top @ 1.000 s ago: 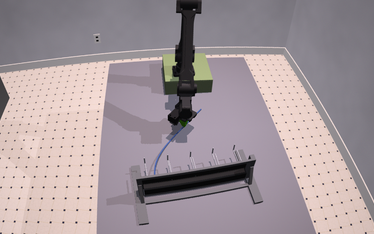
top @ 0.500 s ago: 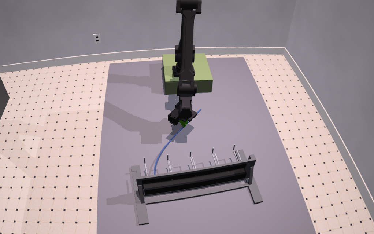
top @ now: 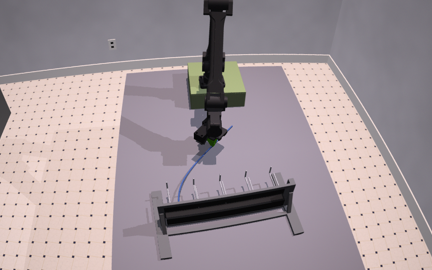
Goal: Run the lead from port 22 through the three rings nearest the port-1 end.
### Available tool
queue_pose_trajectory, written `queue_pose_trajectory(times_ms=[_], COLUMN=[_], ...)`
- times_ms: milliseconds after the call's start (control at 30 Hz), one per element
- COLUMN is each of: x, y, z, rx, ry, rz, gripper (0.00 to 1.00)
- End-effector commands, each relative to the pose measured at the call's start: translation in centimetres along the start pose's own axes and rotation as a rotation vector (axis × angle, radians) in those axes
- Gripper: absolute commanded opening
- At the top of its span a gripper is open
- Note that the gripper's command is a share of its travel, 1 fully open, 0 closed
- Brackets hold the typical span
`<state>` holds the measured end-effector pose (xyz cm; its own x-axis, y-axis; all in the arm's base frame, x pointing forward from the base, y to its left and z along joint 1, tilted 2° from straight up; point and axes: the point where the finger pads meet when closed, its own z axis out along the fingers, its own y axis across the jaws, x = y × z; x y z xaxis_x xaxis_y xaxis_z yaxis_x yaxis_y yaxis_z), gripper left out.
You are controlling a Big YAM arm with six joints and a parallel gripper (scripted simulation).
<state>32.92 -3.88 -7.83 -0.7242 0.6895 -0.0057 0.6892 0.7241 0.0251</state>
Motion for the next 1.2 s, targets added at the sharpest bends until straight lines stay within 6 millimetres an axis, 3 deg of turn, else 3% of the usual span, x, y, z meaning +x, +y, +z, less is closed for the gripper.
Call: queue_pose_trajectory(times_ms=[0, 1167], x=[-0.8, -1.9], y=[1.2, 1.7], z=[-0.9, -4.9], rx=[-0.025, -0.037], ry=[-0.031, -0.048], rz=[0.0, 0.0], gripper=[0.0, 0.0])
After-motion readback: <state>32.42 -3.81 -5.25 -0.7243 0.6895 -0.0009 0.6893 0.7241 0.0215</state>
